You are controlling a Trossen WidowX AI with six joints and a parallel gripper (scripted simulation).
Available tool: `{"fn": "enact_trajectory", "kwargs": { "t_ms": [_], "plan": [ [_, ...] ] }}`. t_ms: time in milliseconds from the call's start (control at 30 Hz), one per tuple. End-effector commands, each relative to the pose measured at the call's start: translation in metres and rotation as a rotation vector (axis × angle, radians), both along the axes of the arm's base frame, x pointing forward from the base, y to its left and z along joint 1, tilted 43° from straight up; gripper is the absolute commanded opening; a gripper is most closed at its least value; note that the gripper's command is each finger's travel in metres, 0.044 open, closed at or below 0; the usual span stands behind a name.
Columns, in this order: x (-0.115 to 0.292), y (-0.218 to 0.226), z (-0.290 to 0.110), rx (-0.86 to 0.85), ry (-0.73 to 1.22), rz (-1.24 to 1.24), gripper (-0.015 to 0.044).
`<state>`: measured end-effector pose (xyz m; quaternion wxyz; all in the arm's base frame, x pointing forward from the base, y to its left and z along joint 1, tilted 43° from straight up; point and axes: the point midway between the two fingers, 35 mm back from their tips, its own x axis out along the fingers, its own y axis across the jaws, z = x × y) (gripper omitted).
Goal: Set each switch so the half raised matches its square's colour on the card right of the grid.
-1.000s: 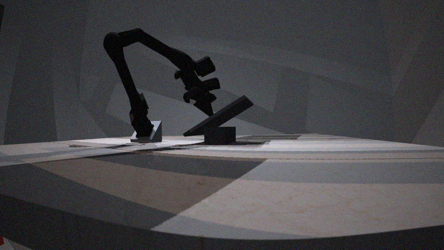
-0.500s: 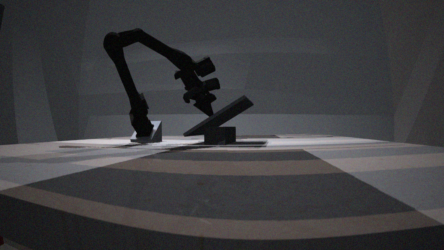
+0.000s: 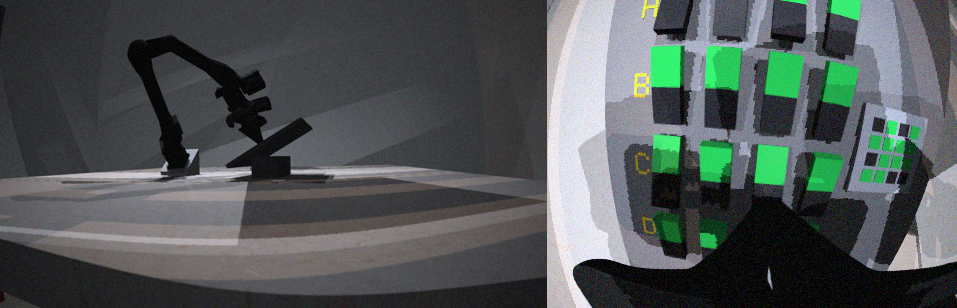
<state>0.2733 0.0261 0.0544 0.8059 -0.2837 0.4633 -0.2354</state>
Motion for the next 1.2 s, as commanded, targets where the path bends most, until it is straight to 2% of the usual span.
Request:
{"fn": "enact_trajectory", "kwargs": {
  "t_ms": [0, 800, 1000, 1167],
  "plan": [
    [0.000, 0.000, -0.001, -0.001, 0.002, 0.002, 0.0000],
    [0.002, -0.002, -0.003, -0.002, 0.001, 0.002, 0.0000],
    [-0.022, 0.035, 0.031, 0.006, 0.022, -0.013, 0.0000],
    [-0.026, 0.040, 0.038, 0.003, 0.023, -0.015, 0.0000]
  ]
}}
